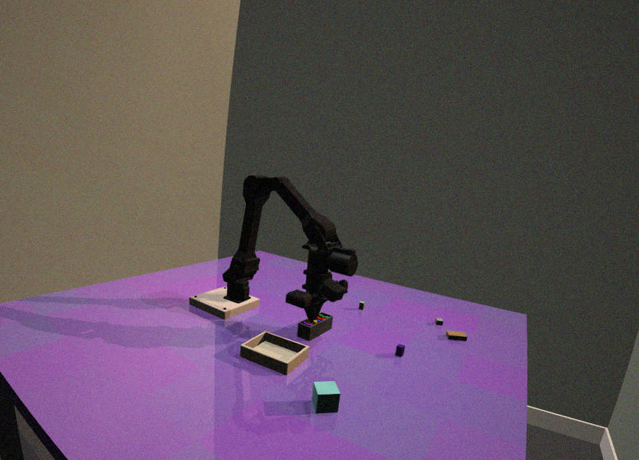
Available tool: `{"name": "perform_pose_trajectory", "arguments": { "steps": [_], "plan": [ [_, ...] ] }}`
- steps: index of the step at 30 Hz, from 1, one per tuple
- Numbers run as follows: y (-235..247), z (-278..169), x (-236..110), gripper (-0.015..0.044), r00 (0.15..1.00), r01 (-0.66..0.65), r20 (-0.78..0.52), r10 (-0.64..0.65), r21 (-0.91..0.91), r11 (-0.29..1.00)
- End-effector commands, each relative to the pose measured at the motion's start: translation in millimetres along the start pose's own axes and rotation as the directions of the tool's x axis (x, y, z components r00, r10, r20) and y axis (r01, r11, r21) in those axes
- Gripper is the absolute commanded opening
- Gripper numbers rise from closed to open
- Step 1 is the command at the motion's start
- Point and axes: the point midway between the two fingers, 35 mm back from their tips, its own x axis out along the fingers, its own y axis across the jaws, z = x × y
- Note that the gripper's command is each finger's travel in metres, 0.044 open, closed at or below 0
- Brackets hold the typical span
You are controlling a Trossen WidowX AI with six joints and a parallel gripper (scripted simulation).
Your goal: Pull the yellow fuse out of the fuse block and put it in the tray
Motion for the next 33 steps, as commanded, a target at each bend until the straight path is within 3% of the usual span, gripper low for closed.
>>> {"name": "perform_pose_trajectory", "arguments": {
  "steps": [1,33],
  "plan": [
    [0,1,-4,0.0000,1.000,0.001,0.006,-0.001,-0.001,1.000],
    [0,1,-20,0.0000,1.000,0.003,0.005,-0.003,-0.003,1.000]
  ]
}}
